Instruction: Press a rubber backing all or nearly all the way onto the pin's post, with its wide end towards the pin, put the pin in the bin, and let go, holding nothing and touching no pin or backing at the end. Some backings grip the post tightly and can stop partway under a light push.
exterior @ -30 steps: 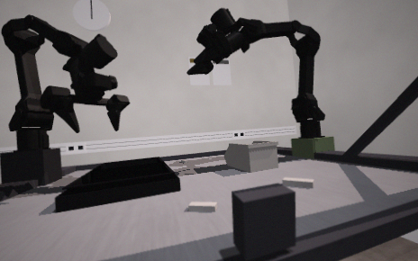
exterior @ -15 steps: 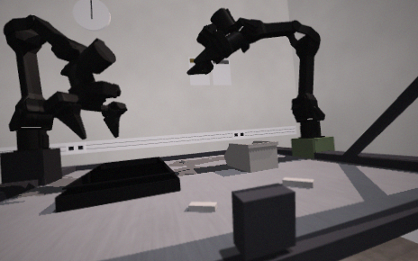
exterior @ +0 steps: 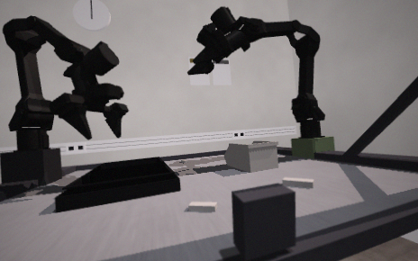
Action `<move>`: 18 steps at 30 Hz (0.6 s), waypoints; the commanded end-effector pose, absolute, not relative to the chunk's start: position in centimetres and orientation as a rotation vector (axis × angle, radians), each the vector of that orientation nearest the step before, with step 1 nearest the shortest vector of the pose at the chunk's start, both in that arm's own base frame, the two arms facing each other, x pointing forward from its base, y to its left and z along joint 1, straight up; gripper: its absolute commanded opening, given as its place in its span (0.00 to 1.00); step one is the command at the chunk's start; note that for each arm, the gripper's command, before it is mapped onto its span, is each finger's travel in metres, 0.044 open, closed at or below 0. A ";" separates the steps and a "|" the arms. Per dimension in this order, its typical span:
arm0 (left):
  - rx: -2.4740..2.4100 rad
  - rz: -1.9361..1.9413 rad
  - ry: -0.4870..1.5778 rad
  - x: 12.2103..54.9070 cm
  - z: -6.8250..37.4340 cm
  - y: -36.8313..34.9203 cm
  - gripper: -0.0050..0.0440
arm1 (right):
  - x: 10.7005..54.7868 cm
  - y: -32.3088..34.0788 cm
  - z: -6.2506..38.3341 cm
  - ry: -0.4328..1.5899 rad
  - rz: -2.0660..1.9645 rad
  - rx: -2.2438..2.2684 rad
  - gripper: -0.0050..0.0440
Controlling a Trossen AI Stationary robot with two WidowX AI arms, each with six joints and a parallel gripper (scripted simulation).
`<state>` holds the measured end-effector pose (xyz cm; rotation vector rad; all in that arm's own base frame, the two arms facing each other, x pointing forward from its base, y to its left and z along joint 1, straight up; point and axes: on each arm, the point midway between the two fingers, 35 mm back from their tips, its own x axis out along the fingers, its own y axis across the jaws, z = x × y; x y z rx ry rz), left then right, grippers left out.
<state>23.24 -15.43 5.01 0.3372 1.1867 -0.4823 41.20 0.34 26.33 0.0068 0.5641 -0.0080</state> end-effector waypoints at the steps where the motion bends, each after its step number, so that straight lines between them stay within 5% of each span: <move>1: 0.302 -0.439 1.176 23.9 5.5 -14.0 1.00 | 41.4 0.3 27.2 0.561 -0.066 0.039 1.00; 18: 0.002 -0.004 1.195 30.0 5.7 -0.9 1.00 | 40.1 -0.5 27.3 0.553 -0.567 0.192 1.00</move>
